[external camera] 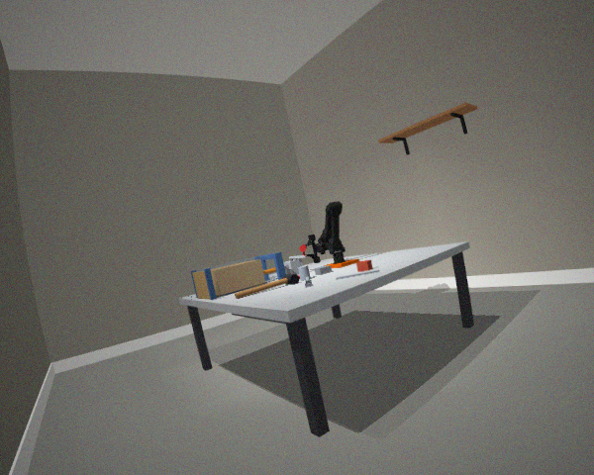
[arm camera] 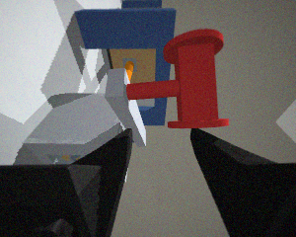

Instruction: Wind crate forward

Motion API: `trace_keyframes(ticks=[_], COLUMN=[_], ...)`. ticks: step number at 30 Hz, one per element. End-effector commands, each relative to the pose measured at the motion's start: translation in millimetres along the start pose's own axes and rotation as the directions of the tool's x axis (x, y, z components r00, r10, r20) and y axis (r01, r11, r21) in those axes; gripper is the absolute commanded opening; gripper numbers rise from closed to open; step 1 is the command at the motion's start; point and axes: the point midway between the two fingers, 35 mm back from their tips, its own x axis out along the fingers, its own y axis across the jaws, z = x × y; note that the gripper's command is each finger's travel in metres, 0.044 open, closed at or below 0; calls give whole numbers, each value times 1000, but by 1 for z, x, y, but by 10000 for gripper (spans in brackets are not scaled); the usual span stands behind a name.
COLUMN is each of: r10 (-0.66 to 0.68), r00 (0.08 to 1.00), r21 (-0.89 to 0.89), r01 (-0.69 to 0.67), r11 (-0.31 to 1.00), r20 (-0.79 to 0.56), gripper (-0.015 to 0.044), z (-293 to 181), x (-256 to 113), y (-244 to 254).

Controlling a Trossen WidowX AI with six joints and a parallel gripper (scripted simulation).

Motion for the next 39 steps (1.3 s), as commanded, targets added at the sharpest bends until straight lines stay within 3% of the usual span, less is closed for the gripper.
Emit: trace_keyframes(ticks=[1,12,21,39], r10=[-11,-11,-7,-10], r00=[1000,1000,1000,1000], r21=[18,17,13,7], r01=[11,11,7,10], r11=[1000,1000,1000,1000], r20=[-13,-13,-13,-12], gripper=[240,240,240,240], z=[2,0,-1,0], x=[-4,-4,-6,-5], y=[-3,-8,-100,-100])
